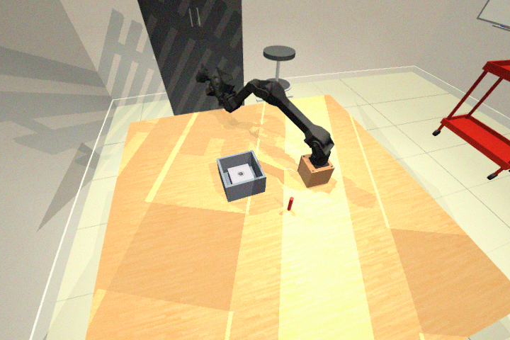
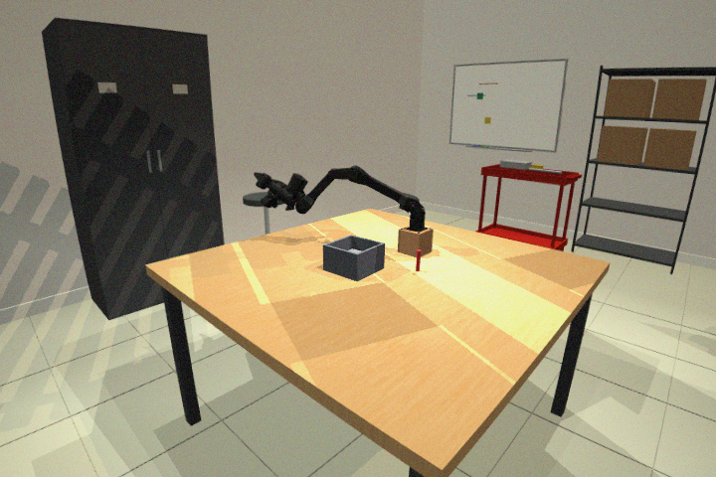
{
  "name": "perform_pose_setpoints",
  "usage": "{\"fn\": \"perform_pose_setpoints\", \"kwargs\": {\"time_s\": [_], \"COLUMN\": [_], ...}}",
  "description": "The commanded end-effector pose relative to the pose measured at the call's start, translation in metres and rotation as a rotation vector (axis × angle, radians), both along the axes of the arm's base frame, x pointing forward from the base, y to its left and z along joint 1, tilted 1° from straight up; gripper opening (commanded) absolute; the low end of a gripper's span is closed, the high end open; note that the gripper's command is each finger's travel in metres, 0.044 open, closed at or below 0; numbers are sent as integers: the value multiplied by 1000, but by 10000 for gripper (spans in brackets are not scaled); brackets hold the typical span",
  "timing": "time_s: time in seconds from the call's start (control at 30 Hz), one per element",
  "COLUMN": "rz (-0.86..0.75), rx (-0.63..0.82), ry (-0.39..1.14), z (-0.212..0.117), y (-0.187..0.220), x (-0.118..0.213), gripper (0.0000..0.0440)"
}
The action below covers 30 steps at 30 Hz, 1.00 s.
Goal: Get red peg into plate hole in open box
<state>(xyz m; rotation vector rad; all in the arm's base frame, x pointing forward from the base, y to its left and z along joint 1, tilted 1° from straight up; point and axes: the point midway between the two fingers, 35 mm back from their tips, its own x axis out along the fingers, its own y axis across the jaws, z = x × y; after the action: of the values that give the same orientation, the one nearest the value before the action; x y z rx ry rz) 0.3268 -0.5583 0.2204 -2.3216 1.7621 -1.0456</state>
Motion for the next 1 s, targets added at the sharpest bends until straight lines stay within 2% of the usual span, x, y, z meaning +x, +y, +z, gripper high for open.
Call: {"fn": "perform_pose_setpoints", "kwargs": {"time_s": [0.0,0.07,0.5,0.97], "rz": [23,78,400,674], "rx": [8,37,271,591], "ry": [-14,-47,-256,-489], "z": [2,3,7,10], "y": [3,10,76,177], "x": [6,21,115,196], "gripper": [417,440,440,440]}}
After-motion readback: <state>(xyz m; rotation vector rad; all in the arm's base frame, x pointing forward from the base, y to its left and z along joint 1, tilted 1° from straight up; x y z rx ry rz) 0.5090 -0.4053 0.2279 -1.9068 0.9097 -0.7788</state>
